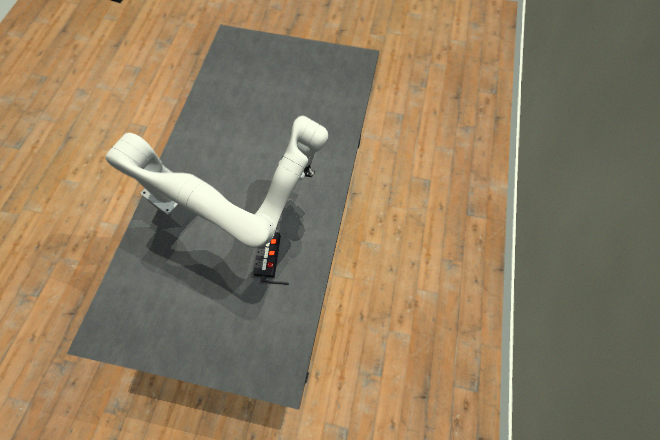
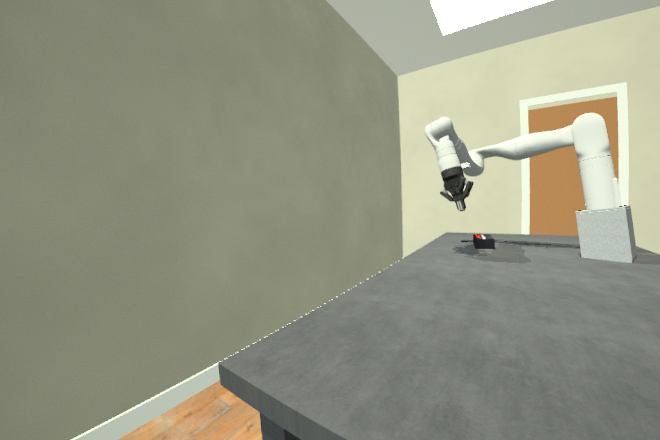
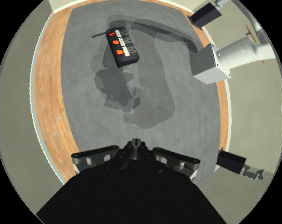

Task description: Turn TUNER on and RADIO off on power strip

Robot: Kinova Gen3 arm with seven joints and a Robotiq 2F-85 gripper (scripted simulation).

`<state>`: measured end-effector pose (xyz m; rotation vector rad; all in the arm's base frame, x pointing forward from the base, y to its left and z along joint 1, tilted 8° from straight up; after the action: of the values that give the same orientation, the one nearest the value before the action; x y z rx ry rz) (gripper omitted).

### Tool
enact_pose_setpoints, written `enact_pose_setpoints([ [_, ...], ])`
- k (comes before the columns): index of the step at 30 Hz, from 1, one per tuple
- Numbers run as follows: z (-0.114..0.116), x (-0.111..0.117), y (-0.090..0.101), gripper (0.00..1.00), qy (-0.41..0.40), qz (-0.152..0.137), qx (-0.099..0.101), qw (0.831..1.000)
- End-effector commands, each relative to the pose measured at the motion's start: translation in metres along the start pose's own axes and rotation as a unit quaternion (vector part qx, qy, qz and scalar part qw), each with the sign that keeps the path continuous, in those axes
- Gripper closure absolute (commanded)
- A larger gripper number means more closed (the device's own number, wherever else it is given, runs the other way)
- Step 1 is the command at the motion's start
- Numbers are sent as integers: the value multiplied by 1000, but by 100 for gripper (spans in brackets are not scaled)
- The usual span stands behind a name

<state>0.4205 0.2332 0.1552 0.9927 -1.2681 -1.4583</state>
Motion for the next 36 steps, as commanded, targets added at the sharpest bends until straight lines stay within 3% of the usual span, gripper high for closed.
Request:
enact_pose_setpoints([
  [1, -3, 8, 3, 100, -14, 7, 3, 1000],
  [36, -22, 50, 19, 100, -141, 29, 13, 989],
])
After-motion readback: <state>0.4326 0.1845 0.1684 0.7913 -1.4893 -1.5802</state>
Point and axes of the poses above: the point where the finger pads meet when closed, its own y axis back along the fingers, its own z axis across the jaws, x = y × z, the point moved 9 cm from there along y, back along the fingers, and after that the axes turned 5 degrees about -y, right-handed, at the moved point
